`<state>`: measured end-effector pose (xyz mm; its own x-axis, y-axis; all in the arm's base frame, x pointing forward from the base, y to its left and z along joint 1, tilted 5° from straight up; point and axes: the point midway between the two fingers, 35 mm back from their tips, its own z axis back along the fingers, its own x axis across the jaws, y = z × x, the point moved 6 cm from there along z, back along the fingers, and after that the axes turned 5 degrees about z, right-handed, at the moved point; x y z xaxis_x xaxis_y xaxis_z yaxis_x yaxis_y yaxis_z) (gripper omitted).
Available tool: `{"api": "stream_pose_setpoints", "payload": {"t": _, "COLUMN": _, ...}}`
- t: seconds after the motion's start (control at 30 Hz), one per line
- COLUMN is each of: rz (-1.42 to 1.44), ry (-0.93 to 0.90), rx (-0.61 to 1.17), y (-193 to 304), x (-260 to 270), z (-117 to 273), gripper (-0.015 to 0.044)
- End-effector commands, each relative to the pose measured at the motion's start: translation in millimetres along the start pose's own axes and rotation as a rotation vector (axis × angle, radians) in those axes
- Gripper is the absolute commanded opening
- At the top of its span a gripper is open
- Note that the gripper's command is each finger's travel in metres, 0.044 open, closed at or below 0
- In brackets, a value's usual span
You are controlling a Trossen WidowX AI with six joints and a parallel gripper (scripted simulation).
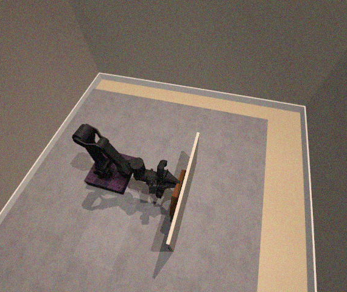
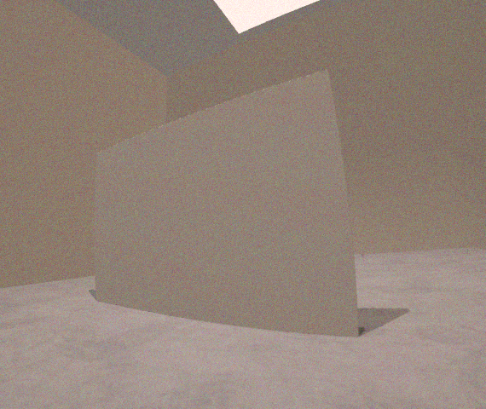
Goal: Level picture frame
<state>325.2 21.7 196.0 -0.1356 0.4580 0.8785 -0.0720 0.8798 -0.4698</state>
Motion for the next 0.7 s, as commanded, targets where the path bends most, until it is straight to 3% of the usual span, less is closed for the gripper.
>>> {"api": "stream_pose_setpoints", "payload": {"t": 0.0, "rz": 0.000, "ry": 0.000, "rx": 0.000, "y": 0.0, "x": 0.3, "z": 0.0, "gripper": 0.0000}}
{"api": "stream_pose_setpoints", "payload": {"t": 0.67, "rz": -0.079, "ry": 0.000, "rx": 0.001, "y": -0.3, "x": 0.0, "z": -0.1, "gripper": 0.0000}}
